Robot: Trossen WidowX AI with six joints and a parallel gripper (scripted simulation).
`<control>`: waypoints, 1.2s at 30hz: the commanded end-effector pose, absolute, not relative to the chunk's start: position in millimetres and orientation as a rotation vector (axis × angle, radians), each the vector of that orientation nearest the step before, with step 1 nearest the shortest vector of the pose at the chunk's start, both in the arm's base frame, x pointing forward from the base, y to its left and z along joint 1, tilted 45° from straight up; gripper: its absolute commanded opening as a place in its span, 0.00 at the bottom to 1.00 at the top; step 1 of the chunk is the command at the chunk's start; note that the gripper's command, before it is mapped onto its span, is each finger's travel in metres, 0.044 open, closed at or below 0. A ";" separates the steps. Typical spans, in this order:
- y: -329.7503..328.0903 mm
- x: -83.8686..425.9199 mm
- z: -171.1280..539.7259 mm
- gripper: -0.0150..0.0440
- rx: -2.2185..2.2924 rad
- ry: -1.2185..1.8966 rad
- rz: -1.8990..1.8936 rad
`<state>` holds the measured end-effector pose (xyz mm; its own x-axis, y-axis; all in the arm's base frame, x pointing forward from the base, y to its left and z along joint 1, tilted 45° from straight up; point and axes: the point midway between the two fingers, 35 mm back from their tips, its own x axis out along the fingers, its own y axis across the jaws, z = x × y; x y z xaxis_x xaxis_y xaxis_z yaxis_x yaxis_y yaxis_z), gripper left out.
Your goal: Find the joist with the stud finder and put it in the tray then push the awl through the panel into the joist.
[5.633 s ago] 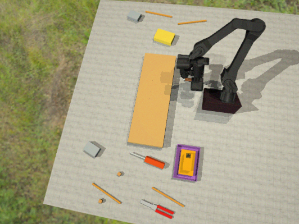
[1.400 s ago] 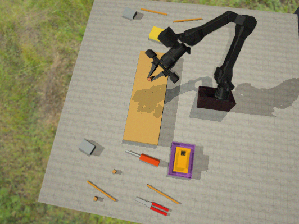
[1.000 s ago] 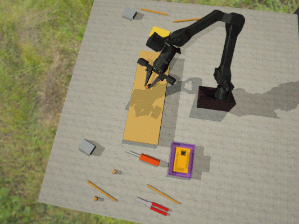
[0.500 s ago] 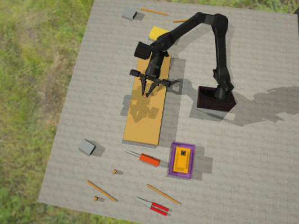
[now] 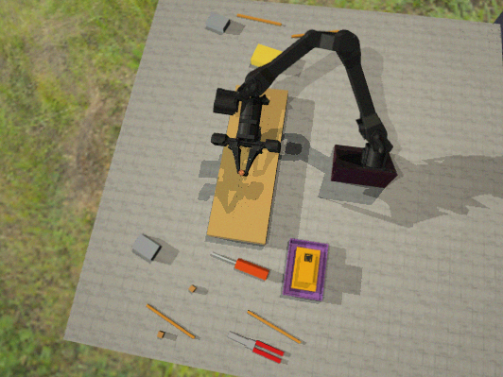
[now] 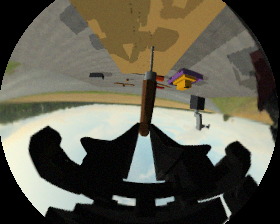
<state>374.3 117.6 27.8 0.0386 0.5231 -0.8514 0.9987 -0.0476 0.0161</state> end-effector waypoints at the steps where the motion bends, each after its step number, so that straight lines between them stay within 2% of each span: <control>1: 120.9 377.5 30.5 0.25 1.653 1.573 -0.883; 36: 93.8 377.2 3.4 0.25 1.652 1.571 -0.885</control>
<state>379.0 94.1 7.6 0.0464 0.5287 -0.8476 0.9987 -0.0435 0.0275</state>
